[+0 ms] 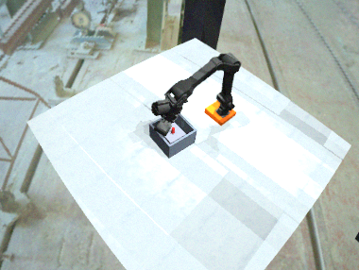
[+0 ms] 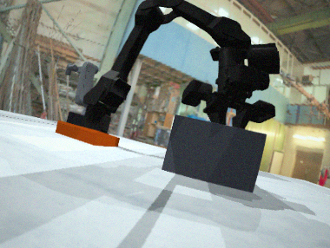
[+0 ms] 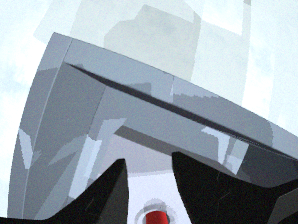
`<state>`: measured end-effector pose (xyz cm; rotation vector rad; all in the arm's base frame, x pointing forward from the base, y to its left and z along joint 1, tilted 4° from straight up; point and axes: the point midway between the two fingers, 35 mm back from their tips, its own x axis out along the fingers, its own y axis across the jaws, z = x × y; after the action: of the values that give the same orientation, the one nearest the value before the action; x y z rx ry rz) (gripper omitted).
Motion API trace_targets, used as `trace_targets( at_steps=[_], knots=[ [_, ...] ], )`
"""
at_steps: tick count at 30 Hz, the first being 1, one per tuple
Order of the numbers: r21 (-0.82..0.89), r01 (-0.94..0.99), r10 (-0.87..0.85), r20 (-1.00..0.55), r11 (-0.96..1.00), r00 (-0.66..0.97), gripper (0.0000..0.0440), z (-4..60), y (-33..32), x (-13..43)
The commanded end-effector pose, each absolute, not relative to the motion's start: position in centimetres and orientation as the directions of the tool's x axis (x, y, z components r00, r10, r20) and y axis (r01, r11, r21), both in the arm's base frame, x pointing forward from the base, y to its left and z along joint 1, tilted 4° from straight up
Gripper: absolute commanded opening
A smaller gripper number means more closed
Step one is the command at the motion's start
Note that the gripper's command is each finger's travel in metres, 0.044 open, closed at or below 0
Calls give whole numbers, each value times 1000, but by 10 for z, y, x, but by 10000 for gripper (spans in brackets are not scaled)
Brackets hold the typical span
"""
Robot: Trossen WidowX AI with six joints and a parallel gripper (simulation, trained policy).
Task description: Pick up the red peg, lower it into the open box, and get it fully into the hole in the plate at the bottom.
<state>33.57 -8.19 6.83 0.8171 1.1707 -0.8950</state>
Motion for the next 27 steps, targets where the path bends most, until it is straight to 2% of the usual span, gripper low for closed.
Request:
trace_targets(
  at_steps=[1,27],
  knots=[
    [72,901,-153,-977,429,151,116,70,-90,345],
    [46,917,-189,-973,395,130,69,80,-163,362]
  ],
)
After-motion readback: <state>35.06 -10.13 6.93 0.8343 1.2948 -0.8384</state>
